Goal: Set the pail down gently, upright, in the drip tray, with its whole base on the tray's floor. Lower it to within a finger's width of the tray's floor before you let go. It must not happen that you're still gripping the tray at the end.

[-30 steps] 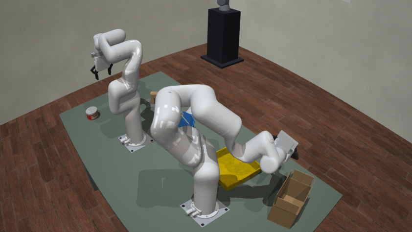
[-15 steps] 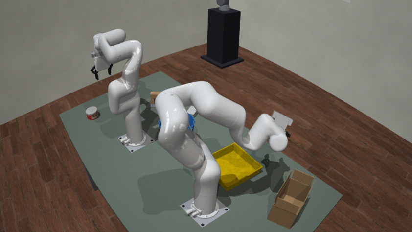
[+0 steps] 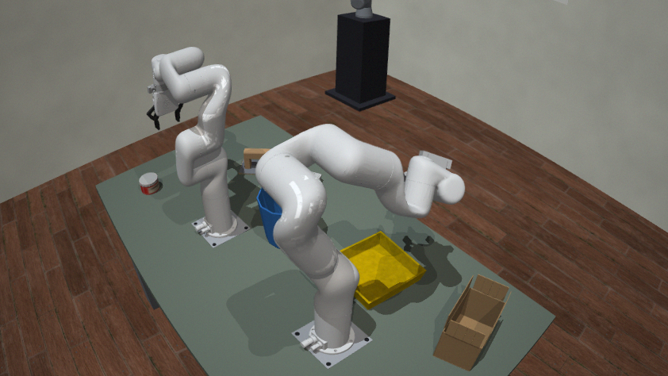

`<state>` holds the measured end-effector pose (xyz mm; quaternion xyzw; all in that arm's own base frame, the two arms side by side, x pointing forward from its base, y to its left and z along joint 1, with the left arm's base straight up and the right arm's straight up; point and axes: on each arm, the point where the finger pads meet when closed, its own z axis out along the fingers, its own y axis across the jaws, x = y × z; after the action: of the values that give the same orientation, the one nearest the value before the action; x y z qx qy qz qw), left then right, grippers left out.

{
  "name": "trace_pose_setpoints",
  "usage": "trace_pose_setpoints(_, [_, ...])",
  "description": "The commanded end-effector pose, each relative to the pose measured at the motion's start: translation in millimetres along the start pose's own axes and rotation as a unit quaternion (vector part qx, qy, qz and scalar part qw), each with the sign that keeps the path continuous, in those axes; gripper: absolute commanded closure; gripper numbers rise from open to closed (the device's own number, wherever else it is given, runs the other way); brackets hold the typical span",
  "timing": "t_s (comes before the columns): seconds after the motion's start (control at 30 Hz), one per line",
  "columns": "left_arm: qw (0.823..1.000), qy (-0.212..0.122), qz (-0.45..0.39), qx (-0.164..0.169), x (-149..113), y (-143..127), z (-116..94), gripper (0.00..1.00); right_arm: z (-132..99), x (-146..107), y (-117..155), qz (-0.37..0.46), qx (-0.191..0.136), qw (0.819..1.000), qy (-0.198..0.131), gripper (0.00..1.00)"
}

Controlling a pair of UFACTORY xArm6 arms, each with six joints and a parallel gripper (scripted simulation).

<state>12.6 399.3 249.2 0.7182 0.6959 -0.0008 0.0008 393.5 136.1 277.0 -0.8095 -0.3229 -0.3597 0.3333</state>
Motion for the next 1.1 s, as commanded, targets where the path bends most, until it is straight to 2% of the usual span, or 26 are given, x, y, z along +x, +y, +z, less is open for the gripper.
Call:
trace_pose_setpoints(0.0, [1.000, 0.001, 0.000, 0.000, 0, 0, -1, 0.00, 26, 9, -32, -0.024, 0.047, 0.997, -0.051, 0.00])
trace_pose_setpoints(0.1, [1.000, 0.001, 0.000, 0.000, 0, 0, -1, 0.00, 39, 10, -54, -0.040, 0.073, 0.993, -0.084, 0.00])
trace_pose_setpoints(0.17, [1.000, 0.001, 0.000, 0.000, 0, 0, -1, 0.00, 39, 10, -54, -0.040, 0.073, 0.993, -0.084, 0.00])
trace_pose_setpoints(0.23, [1.000, 0.001, 0.000, 0.000, 0, 0, -1, 0.00, 53, 10, -81, -0.062, 0.102, 0.985, -0.125, 0.00])
trace_pose_setpoints(0.4, [1.000, 0.001, 0.000, 0.000, 0, 0, -1, 0.00, 68, 8, -115, -0.093, 0.133, 0.970, -0.179, 0.00])
trace_pose_setpoints(0.6, [1.000, 0.001, 0.000, 0.000, 0, 0, -1, 0.00, 84, 2, -161, -0.138, 0.163, 0.944, -0.253, 0.00])
trace_pose_setpoints(0.67, [1.000, 0.001, 0.000, 0.000, 0, 0, -1, 0.00, 87, -1, -175, -0.153, 0.169, 0.934, -0.276, 0.00])
trace_pose_setpoints(0.73, [1.000, 0.001, 0.000, 0.000, 0, 0, -1, 0.00, 87, -1, -175, -0.153, 0.169, 0.934, -0.276, 0.00])
trace_pose_setpoints(0.83, [1.000, 0.001, 0.000, 0.000, 0, 0, -1, 0.00, 95, -7, -206, -0.191, 0.177, 0.908, -0.327, 0.00])
trace_pose_setpoints(1.07, [1.000, 0.001, 0.000, 0.000, 0, 0, -1, 0.00, 101, -16, -247, -0.247, 0.174, 0.870, -0.389, 0.00])
